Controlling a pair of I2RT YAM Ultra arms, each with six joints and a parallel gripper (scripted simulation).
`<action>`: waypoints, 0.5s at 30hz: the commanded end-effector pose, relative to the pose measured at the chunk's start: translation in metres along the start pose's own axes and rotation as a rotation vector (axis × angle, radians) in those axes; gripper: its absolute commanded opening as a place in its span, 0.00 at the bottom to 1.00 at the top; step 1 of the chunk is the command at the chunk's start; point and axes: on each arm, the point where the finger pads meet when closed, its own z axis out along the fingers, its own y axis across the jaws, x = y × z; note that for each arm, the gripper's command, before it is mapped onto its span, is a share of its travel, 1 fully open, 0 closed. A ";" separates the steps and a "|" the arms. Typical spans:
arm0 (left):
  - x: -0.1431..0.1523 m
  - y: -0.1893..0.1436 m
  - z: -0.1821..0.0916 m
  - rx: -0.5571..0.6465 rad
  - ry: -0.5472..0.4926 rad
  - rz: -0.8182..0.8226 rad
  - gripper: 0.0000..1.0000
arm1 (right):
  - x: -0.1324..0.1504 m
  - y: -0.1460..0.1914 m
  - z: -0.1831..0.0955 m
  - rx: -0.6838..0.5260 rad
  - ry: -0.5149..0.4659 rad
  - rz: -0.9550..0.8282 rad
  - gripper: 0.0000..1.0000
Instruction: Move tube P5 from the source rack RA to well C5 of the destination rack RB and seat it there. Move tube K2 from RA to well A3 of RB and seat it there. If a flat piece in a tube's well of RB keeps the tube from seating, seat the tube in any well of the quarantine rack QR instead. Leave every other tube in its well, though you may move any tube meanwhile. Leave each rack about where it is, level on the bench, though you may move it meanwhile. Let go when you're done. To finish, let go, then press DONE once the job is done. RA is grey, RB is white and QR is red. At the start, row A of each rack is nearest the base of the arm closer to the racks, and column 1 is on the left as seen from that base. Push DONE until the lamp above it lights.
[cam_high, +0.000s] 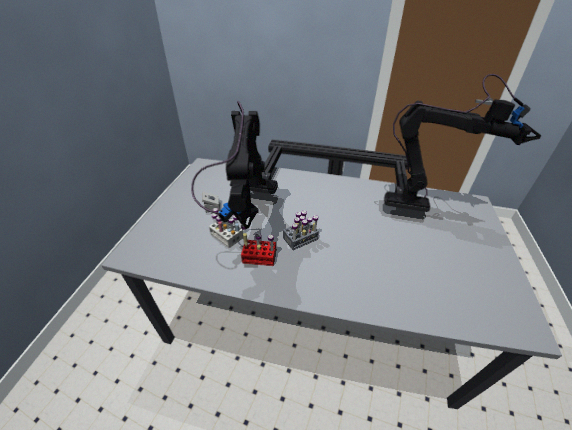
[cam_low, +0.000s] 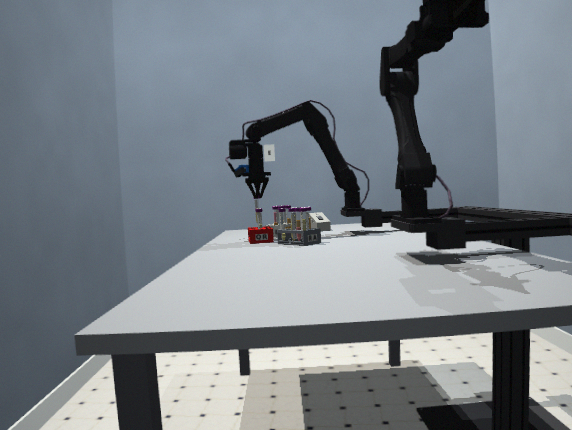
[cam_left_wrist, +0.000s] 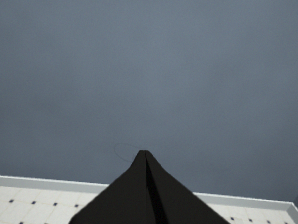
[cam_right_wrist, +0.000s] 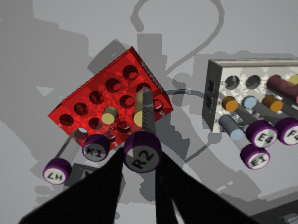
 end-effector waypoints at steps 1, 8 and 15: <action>-0.026 0.001 -0.011 0.000 -0.059 0.006 0.00 | -0.005 -0.005 0.005 0.003 -0.003 0.010 0.00; -0.026 0.001 -0.011 0.000 -0.059 0.006 0.00 | -0.008 -0.001 0.004 -0.007 -0.011 0.010 0.00; -0.026 0.001 -0.011 0.000 -0.059 0.006 0.00 | -0.005 -0.004 0.008 -0.001 -0.007 0.010 0.00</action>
